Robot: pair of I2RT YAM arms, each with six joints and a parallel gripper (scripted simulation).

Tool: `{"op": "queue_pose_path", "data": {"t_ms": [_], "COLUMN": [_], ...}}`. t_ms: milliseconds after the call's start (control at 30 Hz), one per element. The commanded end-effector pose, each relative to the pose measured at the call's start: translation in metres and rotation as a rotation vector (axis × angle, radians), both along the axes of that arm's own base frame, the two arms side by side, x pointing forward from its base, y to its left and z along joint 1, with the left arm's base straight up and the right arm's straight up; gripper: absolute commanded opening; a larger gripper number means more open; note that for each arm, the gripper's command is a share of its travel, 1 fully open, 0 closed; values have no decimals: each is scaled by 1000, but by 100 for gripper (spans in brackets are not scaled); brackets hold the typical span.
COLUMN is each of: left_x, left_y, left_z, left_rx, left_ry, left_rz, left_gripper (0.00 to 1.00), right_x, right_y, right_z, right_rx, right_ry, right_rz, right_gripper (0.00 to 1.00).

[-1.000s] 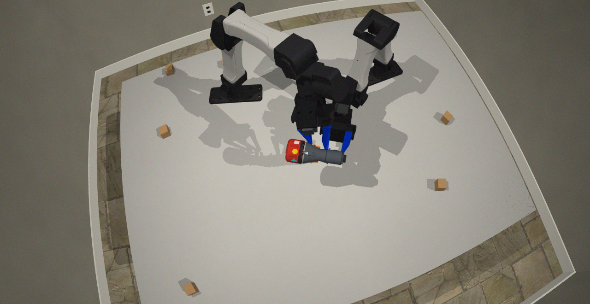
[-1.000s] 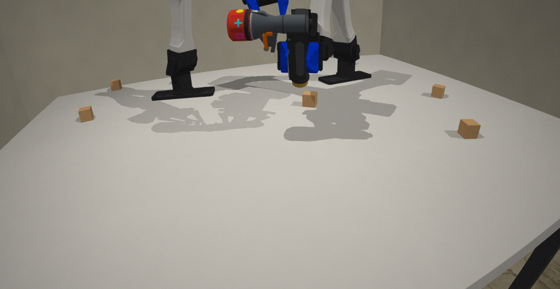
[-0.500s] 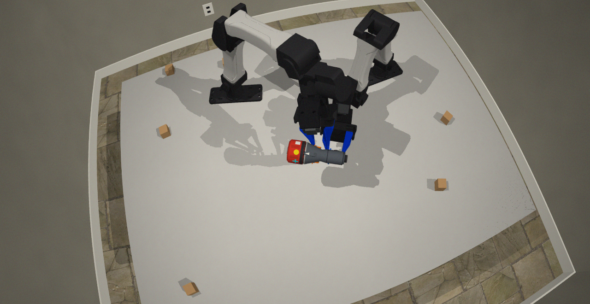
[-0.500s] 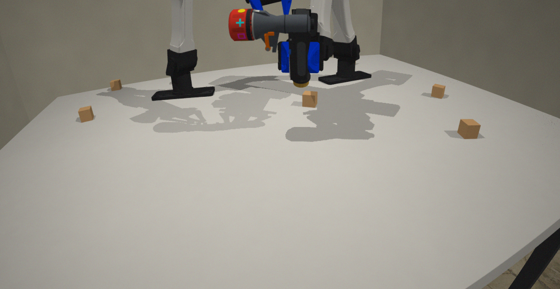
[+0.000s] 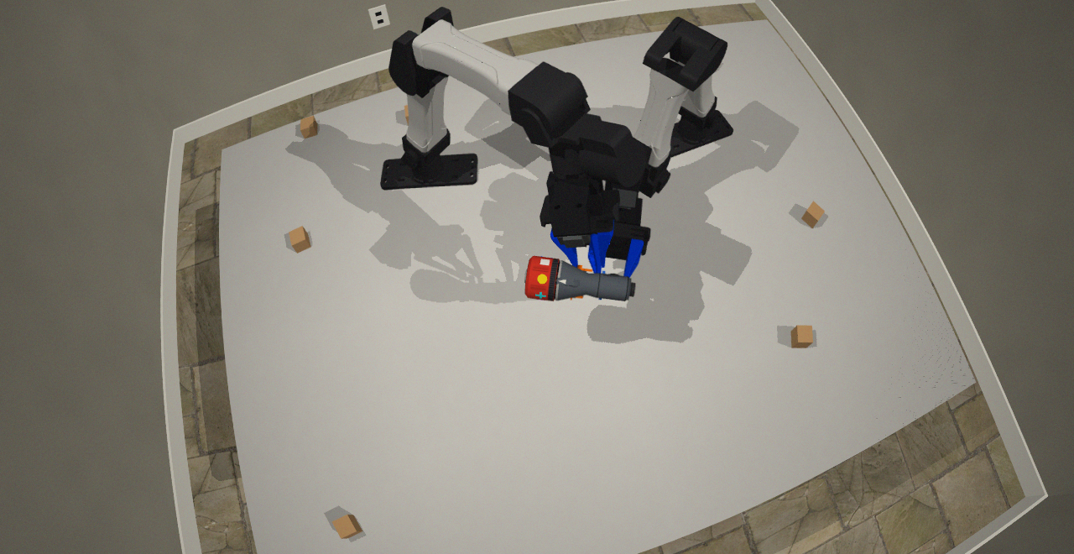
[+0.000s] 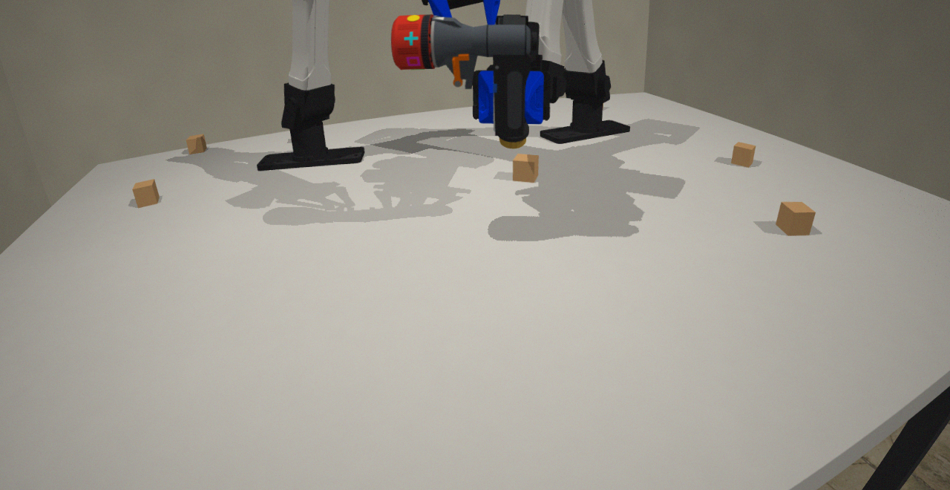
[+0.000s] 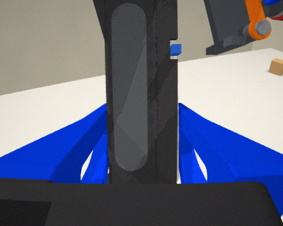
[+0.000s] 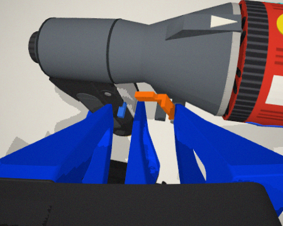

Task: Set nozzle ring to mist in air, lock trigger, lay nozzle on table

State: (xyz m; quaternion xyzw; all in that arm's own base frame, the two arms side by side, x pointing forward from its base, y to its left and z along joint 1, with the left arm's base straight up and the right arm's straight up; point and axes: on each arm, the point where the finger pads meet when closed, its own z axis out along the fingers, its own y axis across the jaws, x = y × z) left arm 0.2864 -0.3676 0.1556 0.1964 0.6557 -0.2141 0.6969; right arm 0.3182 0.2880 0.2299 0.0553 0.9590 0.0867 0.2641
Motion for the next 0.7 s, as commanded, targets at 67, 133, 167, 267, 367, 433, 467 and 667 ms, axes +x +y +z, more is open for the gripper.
{"op": "queue_pose_path", "data": {"t_ms": [67,133,167,267,367,433,467,667], "left_x": [-5,-5,-5,-5,-5,-5,-5,-4], "left_y": [-8,-8,-8,-8,-8,-8,-8,-6], "left_z": [58,58,58,58,58,58,58,45], "left_rx": [-172,-172,-172,-172,-172,-172,-172,-136], "left_ry": [-94,-94,-94,-94,-94,-94,-94,-75], "left_rz": [-42,-42,-42,-42,-42,-42,-42,-36], "left_gripper": [36,36,36,36,36,36,36,36], "right_x": [2,2,2,2,3,3,3,-2], "right_y": [24,26,27,28,30,34,35,28], "right_z": [6,5,5,5,4,4,4,-14], "right_rx": [48,53,56,57,62,69,70,33], "right_ry": [-16,-15,-14,-14,-13,-17,-17,9], "right_rz": [43,40,37,38,34,39,38,32], "right_gripper": [37,37,37,37,37,37,37,37]}}
